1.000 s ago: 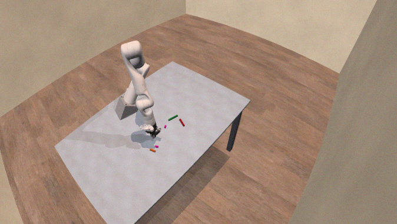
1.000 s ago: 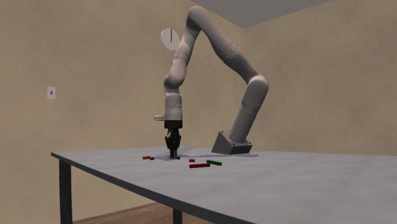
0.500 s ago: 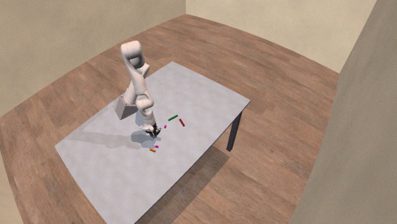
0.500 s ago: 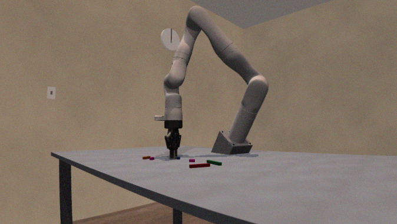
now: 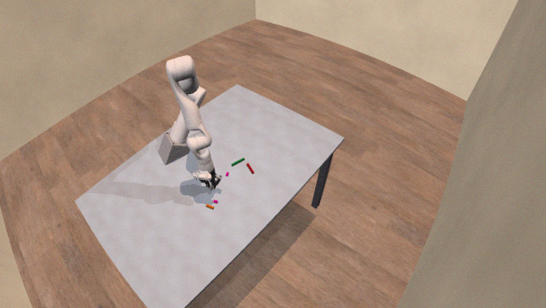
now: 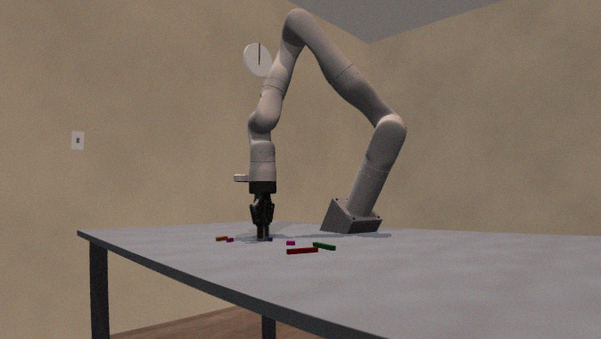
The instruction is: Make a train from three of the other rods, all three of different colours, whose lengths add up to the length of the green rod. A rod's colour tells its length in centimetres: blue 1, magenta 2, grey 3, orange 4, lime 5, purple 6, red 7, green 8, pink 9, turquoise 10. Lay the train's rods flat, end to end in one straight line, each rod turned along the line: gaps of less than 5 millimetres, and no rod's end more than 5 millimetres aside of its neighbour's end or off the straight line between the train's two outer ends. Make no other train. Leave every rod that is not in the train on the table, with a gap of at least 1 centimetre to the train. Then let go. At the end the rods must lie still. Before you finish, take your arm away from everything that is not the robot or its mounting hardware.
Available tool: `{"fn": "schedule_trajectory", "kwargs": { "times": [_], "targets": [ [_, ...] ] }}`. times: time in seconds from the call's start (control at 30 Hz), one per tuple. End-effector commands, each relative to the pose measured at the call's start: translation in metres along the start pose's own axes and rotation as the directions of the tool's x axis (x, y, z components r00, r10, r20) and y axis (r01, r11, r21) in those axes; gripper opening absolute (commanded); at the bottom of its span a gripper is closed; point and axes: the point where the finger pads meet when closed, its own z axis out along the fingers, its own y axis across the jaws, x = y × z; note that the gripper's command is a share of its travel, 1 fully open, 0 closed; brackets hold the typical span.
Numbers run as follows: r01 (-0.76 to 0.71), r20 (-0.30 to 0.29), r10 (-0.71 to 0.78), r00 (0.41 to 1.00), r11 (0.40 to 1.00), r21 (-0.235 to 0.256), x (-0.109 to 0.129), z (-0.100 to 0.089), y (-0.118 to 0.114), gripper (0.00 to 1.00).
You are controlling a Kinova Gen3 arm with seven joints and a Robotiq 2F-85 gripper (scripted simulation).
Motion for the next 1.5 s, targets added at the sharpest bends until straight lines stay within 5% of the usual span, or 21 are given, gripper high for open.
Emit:
{"fn": "schedule_trajectory", "kwargs": {
  "times": [0.0, 0.47, 0.87, 0.9, 1.47],
  "targets": [
    [-0.001, -0.004, 0.001, 1.000, 1.000, 0.001, 0.001, -0.004, 0.000, 0.24],
    [-0.001, -0.004, 0.001, 1.000, 1.000, 0.001, 0.001, -0.069, 0.000, 0.24],
    [-0.001, -0.004, 0.001, 1.000, 1.000, 0.001, 0.001, -0.089, 0.000, 0.24],
    [-0.001, -0.004, 0.001, 1.000, 1.000, 0.001, 0.001, -0.089, 0.000, 1.00],
    [-0.001, -0.004, 0.001, 1.000, 1.000, 0.001, 0.001, -0.089, 0.000, 1.00]
  ]
}}
